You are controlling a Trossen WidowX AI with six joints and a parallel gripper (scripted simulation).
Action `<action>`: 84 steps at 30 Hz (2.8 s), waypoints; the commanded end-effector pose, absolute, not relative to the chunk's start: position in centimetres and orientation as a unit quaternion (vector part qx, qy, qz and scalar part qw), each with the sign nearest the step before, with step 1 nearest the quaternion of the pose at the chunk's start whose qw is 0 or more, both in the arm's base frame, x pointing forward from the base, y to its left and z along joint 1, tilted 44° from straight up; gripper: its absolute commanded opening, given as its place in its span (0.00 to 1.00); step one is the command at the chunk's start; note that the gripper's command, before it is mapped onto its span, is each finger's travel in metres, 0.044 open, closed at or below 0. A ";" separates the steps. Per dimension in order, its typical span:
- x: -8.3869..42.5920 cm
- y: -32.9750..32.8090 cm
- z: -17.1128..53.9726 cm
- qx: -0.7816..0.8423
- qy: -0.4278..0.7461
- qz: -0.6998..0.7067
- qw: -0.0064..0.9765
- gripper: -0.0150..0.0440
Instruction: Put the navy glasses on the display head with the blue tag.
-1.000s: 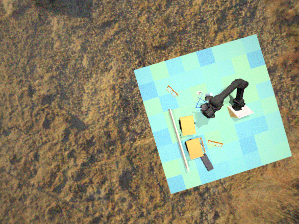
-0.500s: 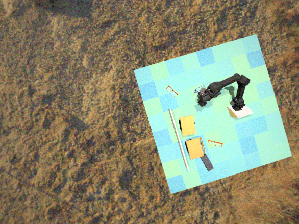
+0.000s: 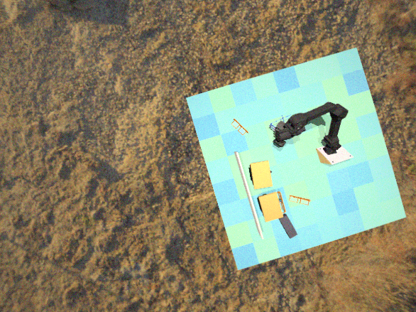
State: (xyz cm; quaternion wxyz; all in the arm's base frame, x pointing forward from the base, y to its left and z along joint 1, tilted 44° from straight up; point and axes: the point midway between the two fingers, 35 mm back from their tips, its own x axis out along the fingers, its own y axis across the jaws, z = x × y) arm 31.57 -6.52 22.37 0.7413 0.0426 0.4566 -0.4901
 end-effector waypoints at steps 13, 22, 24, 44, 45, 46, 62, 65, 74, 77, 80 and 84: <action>31.7 -9.7 19.2 0.038 0.457 -0.493 0.740 0.25; 32.6 -9.6 19.2 0.038 0.457 -0.493 0.740 0.25; 32.7 -9.6 19.2 0.038 0.457 -0.493 0.740 0.25; 33.4 -9.5 19.3 0.038 0.456 -0.492 0.740 0.25; 33.4 -9.5 19.3 0.038 0.456 -0.492 0.740 0.25; 33.5 -9.5 19.3 0.038 0.456 -0.492 0.740 0.25; 34.2 -9.5 19.4 0.038 0.456 -0.492 0.740 0.25; 34.4 -9.5 19.4 0.038 0.456 -0.492 0.740 0.25; 34.8 -9.5 19.5 0.038 0.456 -0.492 0.740 0.25; 34.9 -9.5 19.5 0.038 0.456 -0.492 0.740 0.25; 35.1 -9.5 19.5 0.039 0.456 -0.492 0.740 0.25; 35.2 -9.5 19.6 0.039 0.456 -0.492 0.740 0.25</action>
